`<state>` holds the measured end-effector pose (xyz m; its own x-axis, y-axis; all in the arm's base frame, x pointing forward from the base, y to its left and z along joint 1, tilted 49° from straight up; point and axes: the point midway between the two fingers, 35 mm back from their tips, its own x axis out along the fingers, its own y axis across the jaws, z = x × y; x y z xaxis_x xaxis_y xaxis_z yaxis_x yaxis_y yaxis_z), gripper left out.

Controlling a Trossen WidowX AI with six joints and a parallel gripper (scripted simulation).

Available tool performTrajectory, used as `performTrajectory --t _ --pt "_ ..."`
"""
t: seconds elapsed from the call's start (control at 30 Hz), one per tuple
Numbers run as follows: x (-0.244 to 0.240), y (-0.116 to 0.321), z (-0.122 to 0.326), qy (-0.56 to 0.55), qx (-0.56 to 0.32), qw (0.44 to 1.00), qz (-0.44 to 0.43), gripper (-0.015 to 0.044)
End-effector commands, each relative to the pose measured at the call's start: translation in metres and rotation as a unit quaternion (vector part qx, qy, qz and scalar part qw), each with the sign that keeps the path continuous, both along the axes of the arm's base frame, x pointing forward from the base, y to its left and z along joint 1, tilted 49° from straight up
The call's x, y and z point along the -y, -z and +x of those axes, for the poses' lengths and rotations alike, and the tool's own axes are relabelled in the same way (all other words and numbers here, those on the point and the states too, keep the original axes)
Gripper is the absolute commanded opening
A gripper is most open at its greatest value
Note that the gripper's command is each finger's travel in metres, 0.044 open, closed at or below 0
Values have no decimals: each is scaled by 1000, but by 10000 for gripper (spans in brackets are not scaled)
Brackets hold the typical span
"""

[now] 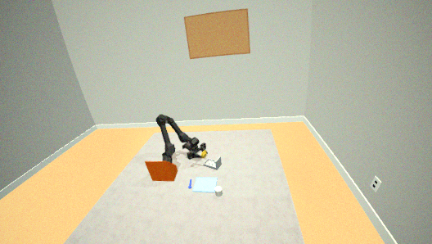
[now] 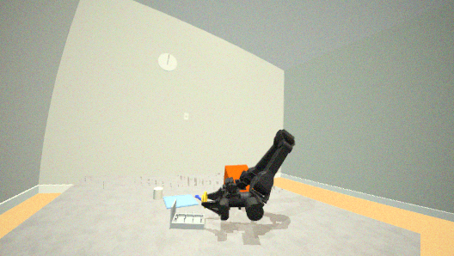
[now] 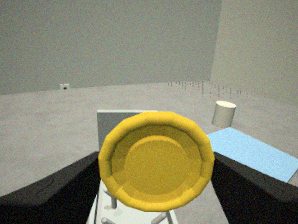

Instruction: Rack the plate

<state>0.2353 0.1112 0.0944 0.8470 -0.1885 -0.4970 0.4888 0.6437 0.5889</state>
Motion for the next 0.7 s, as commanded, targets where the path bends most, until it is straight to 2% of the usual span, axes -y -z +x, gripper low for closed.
performTrajectory --t 0.0,0.23,0.67 --pt "-2 -3 -5 -2 32 999 2 0" --pt "-6 -11 -15 -7 91 996 10 0" --pt "-12 -5 -12 -7 92 996 10 0"
